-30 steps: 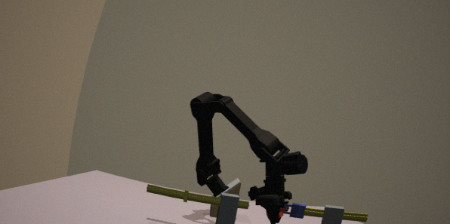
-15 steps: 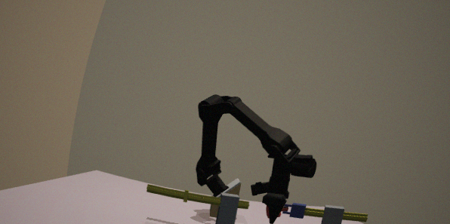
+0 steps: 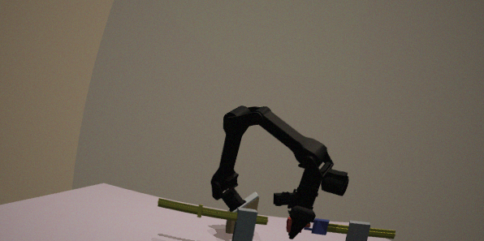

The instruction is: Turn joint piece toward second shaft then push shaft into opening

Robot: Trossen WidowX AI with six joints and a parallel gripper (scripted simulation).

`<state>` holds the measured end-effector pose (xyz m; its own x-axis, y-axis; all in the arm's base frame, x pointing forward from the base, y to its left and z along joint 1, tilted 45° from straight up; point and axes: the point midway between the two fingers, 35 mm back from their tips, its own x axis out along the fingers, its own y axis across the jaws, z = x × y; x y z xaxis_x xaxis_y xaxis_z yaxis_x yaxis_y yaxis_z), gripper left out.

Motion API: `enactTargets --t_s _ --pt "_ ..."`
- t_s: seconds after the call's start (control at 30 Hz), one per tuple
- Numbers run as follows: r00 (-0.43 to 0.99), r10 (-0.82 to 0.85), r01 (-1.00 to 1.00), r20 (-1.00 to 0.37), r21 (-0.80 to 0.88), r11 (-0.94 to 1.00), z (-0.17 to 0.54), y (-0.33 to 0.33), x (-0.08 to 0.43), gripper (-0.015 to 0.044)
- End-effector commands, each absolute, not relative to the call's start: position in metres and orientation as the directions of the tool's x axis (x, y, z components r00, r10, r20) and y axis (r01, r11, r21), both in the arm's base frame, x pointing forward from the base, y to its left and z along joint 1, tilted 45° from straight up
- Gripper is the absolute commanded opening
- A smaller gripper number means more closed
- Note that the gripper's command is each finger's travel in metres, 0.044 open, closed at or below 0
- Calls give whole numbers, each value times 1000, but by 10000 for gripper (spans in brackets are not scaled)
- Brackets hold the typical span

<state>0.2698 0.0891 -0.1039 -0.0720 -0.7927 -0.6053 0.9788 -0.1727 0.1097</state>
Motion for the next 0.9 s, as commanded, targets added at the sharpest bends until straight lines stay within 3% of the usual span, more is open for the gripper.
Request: enactTargets --t_s 0.0,0.87 --pt "-70 -812 986 -579 82 -144 -103 90 271 0" --pt "-71 -823 988 -563 74 -136 -102 90 271 0"
